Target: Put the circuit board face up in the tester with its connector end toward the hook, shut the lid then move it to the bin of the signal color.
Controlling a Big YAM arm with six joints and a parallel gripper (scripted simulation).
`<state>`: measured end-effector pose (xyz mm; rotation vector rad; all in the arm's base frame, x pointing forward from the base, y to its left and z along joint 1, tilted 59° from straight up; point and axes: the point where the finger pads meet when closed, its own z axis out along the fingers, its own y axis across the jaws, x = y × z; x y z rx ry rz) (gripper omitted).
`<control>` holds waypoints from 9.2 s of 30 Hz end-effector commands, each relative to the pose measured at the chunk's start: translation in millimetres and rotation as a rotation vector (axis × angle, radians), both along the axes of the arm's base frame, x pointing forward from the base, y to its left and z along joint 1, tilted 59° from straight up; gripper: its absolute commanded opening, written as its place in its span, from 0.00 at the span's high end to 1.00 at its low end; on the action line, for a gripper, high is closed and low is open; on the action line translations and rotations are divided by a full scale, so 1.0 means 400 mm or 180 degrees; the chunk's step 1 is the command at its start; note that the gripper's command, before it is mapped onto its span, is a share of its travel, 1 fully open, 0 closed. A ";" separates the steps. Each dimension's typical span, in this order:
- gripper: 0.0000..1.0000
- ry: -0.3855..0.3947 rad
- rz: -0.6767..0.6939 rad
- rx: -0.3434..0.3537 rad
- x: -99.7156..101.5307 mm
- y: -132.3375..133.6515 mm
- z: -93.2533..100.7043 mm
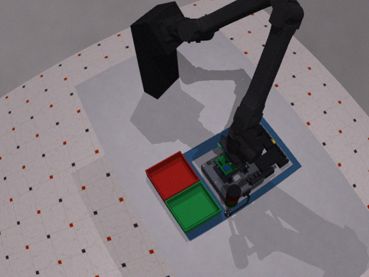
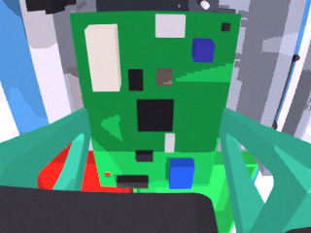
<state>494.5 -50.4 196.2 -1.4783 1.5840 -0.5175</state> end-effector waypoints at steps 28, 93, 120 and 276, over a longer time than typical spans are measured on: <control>0.28 -0.0052 -0.0006 0.0010 0.034 0.005 0.001; 0.28 -0.0068 0.0003 0.0005 0.099 0.031 -0.040; 0.28 -0.0084 0.0019 -0.0024 0.100 0.033 -0.038; 0.28 -0.0046 0.0014 -0.0006 0.104 0.047 -0.038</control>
